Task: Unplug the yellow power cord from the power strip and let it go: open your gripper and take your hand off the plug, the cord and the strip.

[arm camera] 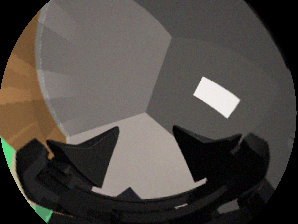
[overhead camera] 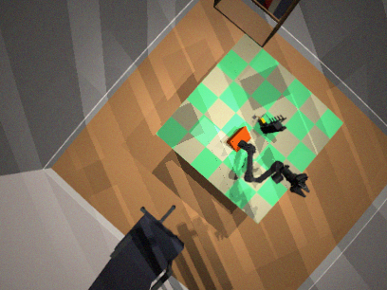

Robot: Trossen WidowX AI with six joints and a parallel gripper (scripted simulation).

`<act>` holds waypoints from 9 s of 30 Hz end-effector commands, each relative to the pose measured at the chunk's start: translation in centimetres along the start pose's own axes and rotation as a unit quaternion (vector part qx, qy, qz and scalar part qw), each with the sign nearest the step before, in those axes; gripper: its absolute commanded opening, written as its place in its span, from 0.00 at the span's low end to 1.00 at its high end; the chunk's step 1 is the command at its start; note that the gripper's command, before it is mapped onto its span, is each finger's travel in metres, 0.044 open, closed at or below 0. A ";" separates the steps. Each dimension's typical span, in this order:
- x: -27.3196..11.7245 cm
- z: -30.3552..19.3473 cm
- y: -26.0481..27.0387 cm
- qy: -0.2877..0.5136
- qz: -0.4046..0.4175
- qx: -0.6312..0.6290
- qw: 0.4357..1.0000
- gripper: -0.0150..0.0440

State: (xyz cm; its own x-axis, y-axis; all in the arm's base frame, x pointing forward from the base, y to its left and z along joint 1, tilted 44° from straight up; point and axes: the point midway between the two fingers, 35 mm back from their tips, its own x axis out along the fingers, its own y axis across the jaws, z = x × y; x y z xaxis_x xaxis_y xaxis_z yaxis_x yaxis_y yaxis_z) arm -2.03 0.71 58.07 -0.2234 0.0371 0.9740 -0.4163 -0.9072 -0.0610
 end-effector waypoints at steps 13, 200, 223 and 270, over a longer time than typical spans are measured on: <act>-1.3 9.9 -5.5 -0.159 -0.095 -0.129 0.974 0.53; -63.2 14.7 -12.6 0.712 -0.586 0.298 -0.247 0.48; -62.1 14.8 -12.8 0.720 -0.577 0.295 -0.248 0.53; -60.3 15.4 -9.7 0.718 -0.581 0.292 -0.248 0.44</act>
State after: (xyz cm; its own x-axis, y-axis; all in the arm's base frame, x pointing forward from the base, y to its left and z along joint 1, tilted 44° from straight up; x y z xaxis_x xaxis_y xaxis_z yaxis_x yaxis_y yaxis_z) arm 29.07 0.83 3.24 -0.1216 -0.6758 -0.7270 -0.9568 0.2747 -0.0953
